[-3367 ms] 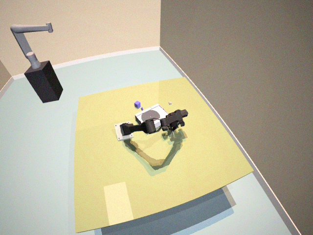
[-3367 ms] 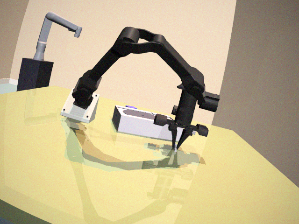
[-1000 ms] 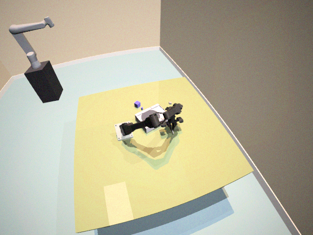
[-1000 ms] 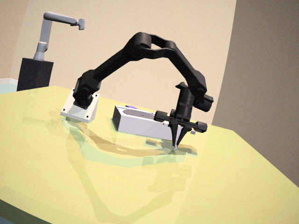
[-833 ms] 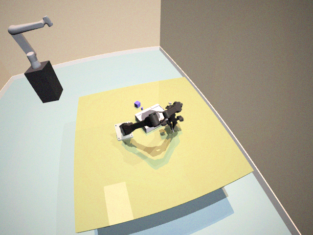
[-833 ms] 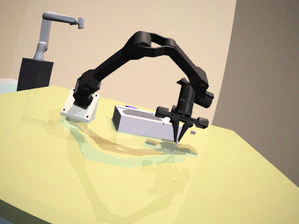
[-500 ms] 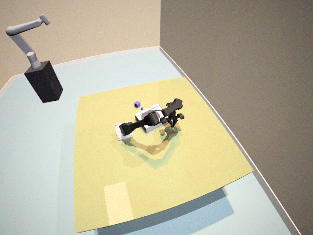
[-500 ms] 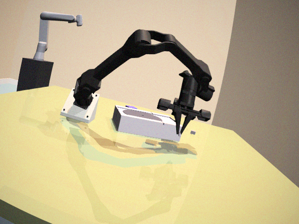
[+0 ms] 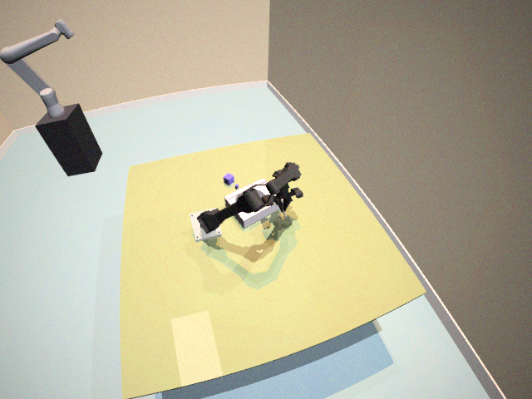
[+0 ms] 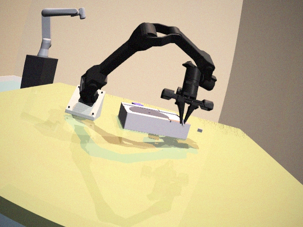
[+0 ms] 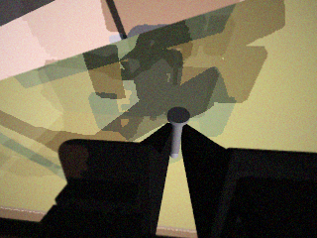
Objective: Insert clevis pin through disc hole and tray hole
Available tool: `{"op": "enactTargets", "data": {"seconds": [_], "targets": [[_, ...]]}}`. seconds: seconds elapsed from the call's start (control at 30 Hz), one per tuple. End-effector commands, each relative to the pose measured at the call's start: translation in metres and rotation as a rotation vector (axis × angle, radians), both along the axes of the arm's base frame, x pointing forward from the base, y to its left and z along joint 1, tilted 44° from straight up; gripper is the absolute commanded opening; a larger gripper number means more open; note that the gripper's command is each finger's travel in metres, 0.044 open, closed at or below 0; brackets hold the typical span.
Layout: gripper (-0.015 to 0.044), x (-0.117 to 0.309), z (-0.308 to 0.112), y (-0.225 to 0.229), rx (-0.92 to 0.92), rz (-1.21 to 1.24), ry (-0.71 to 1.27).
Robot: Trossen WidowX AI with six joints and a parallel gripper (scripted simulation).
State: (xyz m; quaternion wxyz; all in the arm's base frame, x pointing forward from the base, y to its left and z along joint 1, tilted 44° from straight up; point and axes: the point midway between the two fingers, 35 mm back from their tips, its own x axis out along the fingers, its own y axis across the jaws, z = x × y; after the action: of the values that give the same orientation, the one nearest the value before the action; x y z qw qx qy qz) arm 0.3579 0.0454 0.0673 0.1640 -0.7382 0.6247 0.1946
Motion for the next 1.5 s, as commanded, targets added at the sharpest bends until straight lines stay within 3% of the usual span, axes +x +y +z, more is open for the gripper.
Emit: {"op": "enactTargets", "data": {"seconds": [0.0,0.6,0.93,1.47], "targets": [[0.0,-0.021,-0.013,0.025,0.061,0.031,0.026],[0.0,-0.13,-0.069,0.096,0.27,0.14,0.223],[0.0,-0.129,-0.067,0.097,0.337,0.134,0.248],[0.0,-0.122,-0.06,0.087,0.732,0.096,0.342]]}}
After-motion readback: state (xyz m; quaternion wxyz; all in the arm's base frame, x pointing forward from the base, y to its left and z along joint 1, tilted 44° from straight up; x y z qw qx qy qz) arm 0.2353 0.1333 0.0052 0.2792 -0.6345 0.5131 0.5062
